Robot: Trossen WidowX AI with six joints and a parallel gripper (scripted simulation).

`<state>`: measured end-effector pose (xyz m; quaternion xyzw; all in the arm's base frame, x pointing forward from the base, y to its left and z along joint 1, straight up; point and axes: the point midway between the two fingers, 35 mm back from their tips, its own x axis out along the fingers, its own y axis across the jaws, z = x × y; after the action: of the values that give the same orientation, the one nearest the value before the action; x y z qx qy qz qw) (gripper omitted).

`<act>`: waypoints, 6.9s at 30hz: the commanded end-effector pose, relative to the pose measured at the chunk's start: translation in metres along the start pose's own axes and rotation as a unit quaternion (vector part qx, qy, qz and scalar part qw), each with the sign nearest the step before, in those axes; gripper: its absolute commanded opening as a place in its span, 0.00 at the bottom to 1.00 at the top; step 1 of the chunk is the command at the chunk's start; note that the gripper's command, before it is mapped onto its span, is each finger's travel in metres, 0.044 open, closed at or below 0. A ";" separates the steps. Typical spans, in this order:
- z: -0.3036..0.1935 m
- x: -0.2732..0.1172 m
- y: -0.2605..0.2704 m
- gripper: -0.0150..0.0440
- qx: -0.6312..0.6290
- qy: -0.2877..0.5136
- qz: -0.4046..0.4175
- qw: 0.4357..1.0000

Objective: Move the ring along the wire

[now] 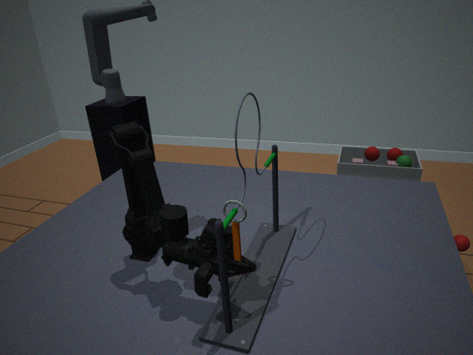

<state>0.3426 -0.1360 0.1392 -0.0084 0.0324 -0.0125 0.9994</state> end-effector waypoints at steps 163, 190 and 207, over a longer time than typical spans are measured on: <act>0.277 -0.078 0.144 0.00 0.843 0.139 0.236 0.463; 0.266 -0.077 0.150 0.00 0.756 0.173 0.198 0.599; 0.257 -0.076 0.151 0.00 0.690 0.188 0.172 0.677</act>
<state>0.2871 0.0212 0.3983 0.7097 0.2014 0.1445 0.6595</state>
